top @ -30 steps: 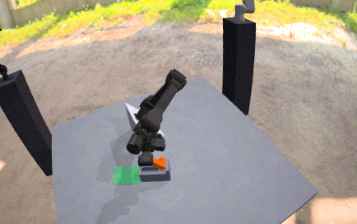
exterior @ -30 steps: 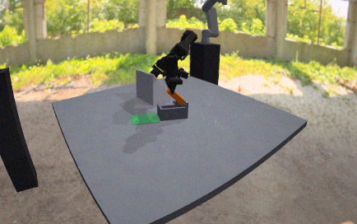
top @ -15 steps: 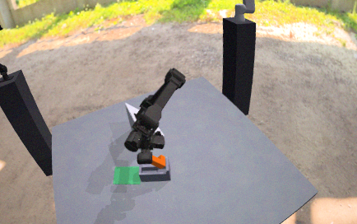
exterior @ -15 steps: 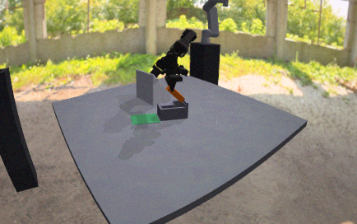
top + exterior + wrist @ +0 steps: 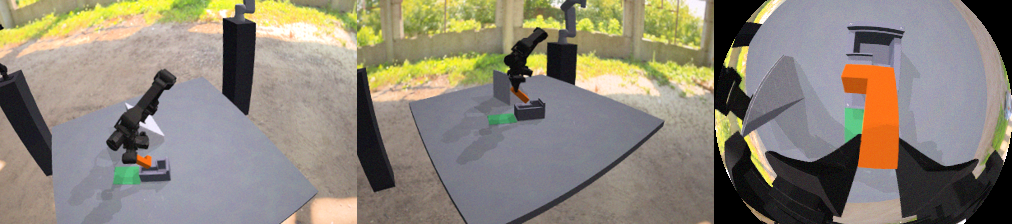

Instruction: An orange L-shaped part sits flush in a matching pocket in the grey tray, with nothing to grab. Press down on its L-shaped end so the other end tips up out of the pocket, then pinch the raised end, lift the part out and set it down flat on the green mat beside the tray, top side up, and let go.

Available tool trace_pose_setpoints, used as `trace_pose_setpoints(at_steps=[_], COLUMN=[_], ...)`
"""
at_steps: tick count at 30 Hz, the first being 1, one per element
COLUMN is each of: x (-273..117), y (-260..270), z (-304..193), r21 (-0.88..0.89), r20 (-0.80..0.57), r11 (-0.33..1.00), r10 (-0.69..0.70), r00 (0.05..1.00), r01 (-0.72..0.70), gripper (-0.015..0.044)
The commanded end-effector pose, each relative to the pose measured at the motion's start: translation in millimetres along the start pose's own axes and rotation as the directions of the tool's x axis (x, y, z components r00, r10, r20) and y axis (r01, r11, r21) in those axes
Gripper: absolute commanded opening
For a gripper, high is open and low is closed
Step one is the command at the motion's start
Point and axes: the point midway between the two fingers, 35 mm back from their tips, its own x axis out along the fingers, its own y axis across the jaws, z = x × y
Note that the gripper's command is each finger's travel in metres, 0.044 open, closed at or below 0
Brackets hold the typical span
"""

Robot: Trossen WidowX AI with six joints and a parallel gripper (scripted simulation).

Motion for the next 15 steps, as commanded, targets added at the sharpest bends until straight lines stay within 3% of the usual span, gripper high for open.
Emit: trace_pose_setpoints(at_steps=[1,15], x=[-1,-3], y=[2,8], z=[-22,-93], r21=[-0.004,-0.004], r20=[-0.006,-0.012], r11=[1.0,1.0], r10=[-0.002,-0.004], r00=[1.0,1.0], r01=[0.002,0.004], gripper=[0.0,0.0])
